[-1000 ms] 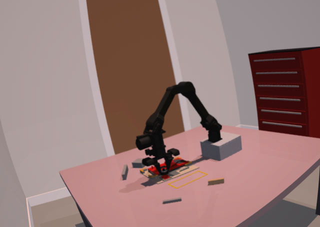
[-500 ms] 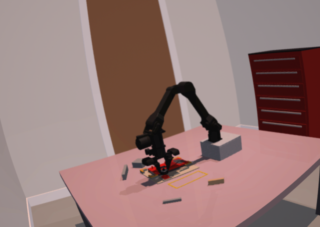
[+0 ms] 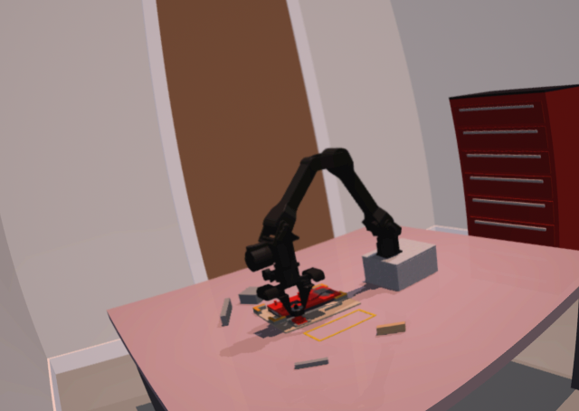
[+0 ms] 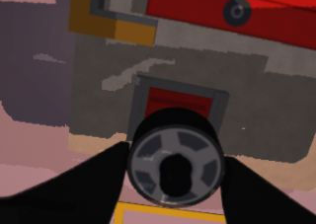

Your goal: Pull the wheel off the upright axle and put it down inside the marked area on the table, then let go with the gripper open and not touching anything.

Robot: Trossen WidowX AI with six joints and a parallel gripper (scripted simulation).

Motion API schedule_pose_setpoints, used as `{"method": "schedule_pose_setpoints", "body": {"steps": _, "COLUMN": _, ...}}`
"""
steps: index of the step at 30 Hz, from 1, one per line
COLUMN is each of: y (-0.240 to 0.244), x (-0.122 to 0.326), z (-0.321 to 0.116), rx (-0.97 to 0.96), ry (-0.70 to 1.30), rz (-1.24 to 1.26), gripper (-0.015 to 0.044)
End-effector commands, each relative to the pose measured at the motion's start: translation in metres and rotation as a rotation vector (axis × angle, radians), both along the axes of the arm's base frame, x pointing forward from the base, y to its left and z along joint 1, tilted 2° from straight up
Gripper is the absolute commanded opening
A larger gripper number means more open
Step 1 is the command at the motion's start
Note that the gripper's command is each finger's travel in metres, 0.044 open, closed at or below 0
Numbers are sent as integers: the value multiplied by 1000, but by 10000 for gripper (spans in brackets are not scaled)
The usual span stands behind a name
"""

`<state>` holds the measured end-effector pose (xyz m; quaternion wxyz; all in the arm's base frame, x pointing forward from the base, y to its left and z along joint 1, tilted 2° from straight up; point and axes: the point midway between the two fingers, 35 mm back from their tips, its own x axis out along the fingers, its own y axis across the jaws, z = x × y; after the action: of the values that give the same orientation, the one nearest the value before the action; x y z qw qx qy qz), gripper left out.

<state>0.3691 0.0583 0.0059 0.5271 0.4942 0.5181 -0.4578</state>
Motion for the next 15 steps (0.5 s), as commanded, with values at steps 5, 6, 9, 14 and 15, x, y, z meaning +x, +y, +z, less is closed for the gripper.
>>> {"method": "schedule_pose_setpoints", "body": {"steps": 5, "y": 0, "x": -1, "z": 8, "rx": 0, "ry": -3, "rz": -1, "gripper": 0}}
{"method": "schedule_pose_setpoints", "body": {"steps": 6, "y": 0, "x": -1, "z": 8, "rx": 0, "ry": -3, "rz": -1, "gripper": 0}}
{"method": "schedule_pose_setpoints", "body": {"steps": 9, "y": 0, "x": -1, "z": 9, "rx": 0, "ry": -3, "rz": -1, "gripper": 0}}
{"method": "schedule_pose_setpoints", "body": {"steps": 14, "y": 0, "x": -1, "z": 11, "rx": 0, "ry": -3, "rz": -1, "gripper": 0}}
{"method": "schedule_pose_setpoints", "body": {"steps": 15, "y": 0, "x": -1, "z": 11, "rx": 0, "ry": -3, "rz": -1, "gripper": 0}}
